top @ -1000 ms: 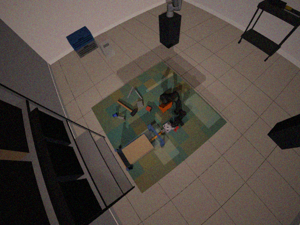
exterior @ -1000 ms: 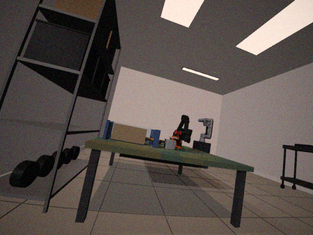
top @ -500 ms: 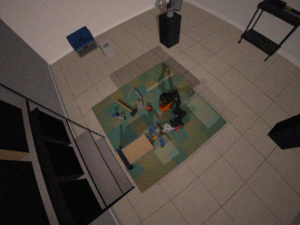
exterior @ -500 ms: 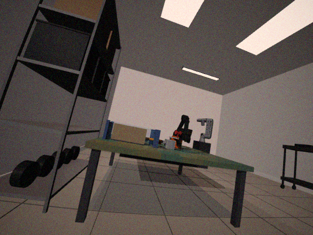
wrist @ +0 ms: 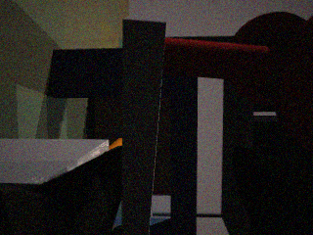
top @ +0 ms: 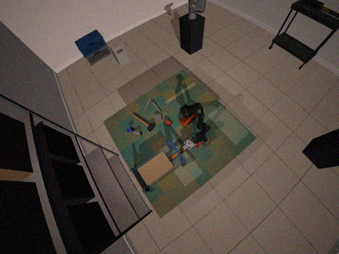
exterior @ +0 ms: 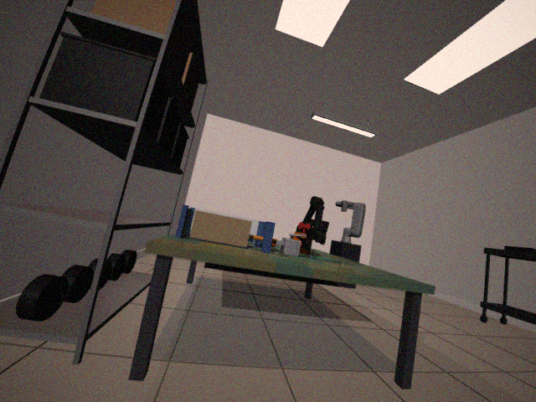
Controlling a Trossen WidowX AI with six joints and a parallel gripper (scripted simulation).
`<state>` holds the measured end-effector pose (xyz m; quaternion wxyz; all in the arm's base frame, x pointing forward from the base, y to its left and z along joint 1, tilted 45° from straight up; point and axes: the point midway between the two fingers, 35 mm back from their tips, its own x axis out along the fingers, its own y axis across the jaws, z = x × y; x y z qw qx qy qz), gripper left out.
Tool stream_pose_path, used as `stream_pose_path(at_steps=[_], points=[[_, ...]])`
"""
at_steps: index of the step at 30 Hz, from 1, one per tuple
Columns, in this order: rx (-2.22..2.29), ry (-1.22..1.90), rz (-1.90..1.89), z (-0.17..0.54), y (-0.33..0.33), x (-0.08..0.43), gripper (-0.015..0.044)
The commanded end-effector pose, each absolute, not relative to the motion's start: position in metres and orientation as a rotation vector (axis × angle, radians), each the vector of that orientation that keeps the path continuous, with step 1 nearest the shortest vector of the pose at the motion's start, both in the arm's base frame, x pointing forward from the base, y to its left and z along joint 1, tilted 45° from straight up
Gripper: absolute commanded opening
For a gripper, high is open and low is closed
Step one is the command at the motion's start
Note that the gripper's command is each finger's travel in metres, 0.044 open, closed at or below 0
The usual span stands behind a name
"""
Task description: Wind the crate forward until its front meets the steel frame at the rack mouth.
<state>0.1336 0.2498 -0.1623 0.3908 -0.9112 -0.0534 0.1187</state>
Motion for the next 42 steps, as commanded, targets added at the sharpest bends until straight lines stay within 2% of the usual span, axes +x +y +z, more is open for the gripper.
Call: stream_pose_path(at_steps=[1,42], points=[[-2.317,-0.136,0.301,-0.1619,0.2498,0.1337,0.024],[-2.314,-0.136,0.302,-0.1687,0.254,0.1317,0.024]])
